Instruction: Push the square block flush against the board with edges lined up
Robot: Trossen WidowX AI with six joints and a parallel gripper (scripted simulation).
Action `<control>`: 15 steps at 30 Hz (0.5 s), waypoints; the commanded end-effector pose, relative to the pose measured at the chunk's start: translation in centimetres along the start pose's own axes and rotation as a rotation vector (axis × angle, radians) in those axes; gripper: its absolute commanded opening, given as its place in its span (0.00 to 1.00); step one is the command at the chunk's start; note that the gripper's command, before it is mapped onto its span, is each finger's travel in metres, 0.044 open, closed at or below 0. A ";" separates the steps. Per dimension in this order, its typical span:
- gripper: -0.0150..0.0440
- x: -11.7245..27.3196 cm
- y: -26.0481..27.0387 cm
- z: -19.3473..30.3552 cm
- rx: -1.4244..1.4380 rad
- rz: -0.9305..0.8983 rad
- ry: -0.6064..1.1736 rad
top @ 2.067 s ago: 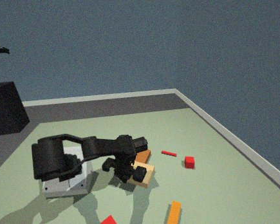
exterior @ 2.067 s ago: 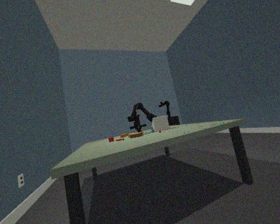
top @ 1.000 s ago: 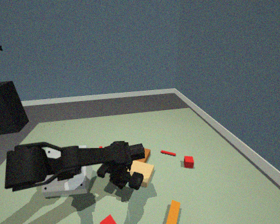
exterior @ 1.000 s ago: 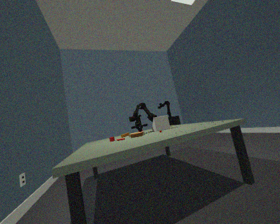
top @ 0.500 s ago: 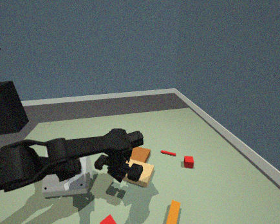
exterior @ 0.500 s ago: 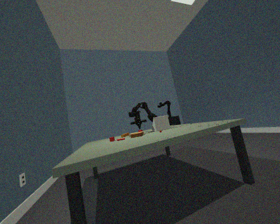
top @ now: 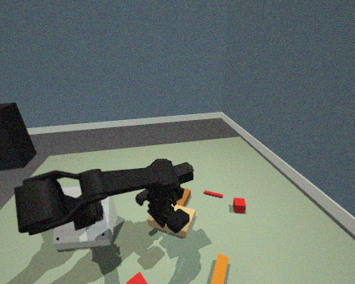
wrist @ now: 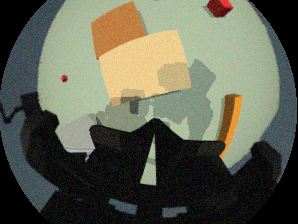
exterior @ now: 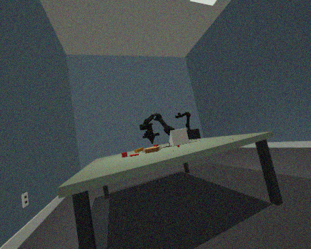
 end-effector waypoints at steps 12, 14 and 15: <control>0.25 0.5 -1.6 -4.6 -0.509 0.000 0.001; 0.25 0.5 -1.7 -5.3 -0.578 0.000 0.001; 0.25 0.5 -1.8 -5.6 -0.613 0.000 0.001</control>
Point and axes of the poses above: the point midway between the two fingers, 35 mm back from their tips, its own x axis back along the fingers, its own y axis across the jaws, z = x × y, the point moved 3 cm from there along x, back along the fingers, and after that the axes turned 13 degrees about -x, right-handed, at the moved point
